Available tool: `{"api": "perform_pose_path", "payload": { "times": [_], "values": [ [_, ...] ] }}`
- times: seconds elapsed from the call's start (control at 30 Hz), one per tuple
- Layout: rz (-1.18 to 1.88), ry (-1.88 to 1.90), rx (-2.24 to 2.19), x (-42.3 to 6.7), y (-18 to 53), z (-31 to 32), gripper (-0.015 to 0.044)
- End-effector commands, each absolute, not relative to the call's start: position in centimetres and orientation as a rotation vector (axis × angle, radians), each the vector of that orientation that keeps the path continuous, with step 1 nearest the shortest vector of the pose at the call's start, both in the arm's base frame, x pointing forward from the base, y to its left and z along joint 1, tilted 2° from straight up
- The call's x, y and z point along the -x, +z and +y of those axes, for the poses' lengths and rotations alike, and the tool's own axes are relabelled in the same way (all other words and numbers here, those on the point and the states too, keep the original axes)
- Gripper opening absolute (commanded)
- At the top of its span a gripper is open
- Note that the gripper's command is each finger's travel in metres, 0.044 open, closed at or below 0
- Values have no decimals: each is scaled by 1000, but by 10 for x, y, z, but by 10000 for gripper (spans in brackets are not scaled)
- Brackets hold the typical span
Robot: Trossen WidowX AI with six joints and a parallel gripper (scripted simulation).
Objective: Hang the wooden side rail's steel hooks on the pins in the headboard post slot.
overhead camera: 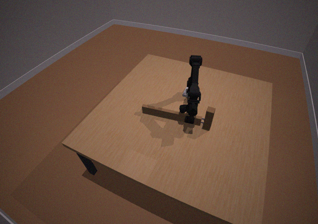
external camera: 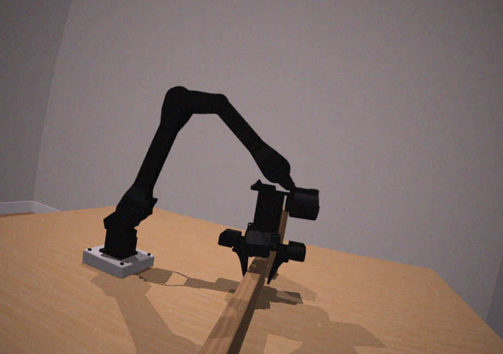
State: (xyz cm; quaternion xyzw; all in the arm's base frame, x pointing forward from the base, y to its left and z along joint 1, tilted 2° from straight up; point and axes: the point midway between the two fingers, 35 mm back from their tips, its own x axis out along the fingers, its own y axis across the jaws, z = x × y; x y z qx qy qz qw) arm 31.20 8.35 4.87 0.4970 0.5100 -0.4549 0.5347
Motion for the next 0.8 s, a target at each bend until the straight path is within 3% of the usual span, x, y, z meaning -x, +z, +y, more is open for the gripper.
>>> {"api": "perform_pose_path", "payload": {
  "times": [0.0, 0.23, 0.33, 0.77],
  "values": [
    [1211, -1091, -1185, -311, 48, 83, 151],
    [1211, -1091, -1185, -311, 48, 83, 85],
    [1211, -1091, -1185, -311, 48, 83, 6],
    [1205, -1101, -1195, -311, 48, 83, 0]
  ]
}}
